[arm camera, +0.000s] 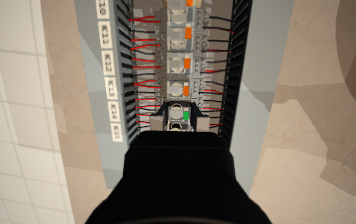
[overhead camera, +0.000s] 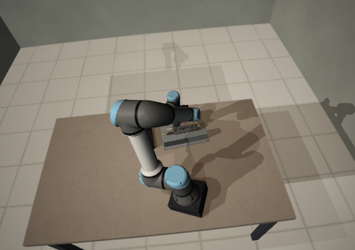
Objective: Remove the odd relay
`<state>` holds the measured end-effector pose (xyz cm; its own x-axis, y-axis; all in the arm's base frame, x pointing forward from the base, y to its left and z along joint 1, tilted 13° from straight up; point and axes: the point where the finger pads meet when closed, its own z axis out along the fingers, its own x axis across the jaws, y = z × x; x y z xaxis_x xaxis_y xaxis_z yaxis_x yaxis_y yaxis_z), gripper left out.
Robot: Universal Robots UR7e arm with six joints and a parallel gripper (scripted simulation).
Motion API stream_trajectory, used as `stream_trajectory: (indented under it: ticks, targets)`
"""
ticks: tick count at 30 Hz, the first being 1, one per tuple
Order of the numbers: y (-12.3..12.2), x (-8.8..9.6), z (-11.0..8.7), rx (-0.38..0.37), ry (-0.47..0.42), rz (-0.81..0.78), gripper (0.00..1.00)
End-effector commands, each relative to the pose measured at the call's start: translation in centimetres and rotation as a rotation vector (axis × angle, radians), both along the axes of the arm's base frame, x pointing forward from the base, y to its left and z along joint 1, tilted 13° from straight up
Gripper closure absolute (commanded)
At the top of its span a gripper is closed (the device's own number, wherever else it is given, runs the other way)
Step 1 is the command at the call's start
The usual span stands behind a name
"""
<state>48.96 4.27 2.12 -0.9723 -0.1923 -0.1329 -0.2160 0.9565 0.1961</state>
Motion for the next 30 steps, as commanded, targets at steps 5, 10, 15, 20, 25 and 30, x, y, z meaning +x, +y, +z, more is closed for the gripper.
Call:
stream_trajectory:
  ticks: [5,10,15,20,25,30]
  targets:
    - [0.02,-0.08,0.07,0.006,-0.023,-0.004,1.0]
    - [0.02,-0.09,0.07,0.007,-0.026,-0.005,1.0]
    - [0.01,-0.1,0.07,0.008,-0.031,-0.006,1.0]
    - [0.0,-0.14,0.07,0.011,-0.043,-0.008,1.0]
    - [0.0,-0.16,0.07,0.012,-0.051,-0.01,1.0]
    - [0.0,-0.15,0.06,0.011,-0.045,-0.009,1.0]
